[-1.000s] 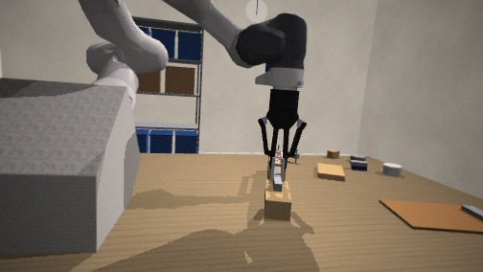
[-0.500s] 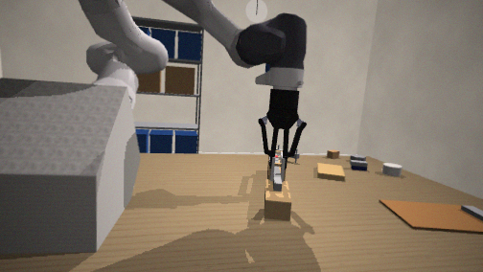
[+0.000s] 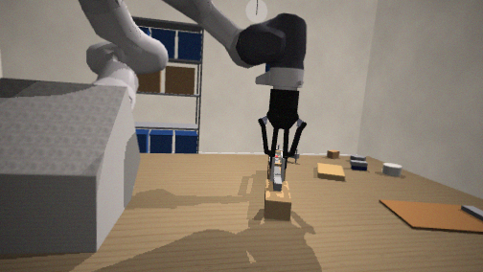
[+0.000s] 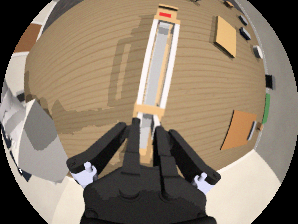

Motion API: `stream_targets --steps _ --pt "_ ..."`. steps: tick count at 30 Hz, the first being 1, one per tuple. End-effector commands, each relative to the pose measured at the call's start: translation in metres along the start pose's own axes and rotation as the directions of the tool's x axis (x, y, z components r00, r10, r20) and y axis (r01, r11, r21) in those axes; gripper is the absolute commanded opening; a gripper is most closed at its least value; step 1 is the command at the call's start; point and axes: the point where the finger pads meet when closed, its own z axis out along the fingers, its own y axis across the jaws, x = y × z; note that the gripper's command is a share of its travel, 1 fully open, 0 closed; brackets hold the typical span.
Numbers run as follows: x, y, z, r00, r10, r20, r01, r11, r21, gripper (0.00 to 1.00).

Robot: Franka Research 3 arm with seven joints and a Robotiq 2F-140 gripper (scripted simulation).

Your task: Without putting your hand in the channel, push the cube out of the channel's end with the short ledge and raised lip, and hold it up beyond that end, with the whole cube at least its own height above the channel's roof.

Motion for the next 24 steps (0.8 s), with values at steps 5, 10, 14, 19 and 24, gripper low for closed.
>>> stream_targets --steps 5,10,14,19,24 --pt "0.0016 0.0013 -0.0013 1.0 0.003 -0.002 -0.003 1.0 -0.004 0.0" --pt "0.0016 0.0013 -0.0013 1.0 0.003 -0.002 -0.003 1.0 -0.004 0.0" --pt "0.0016 0.0013 -0.0013 1.0 0.003 -0.002 -0.003 1.0 -0.004 0.23" --pt "0.0016 0.0013 -0.0013 1.0 0.003 -0.002 -0.003 1.0 -0.004 0.23" --pt "0.0016 0.0013 -0.0013 1.0 0.003 -0.002 -0.003 1.0 -0.004 0.23"
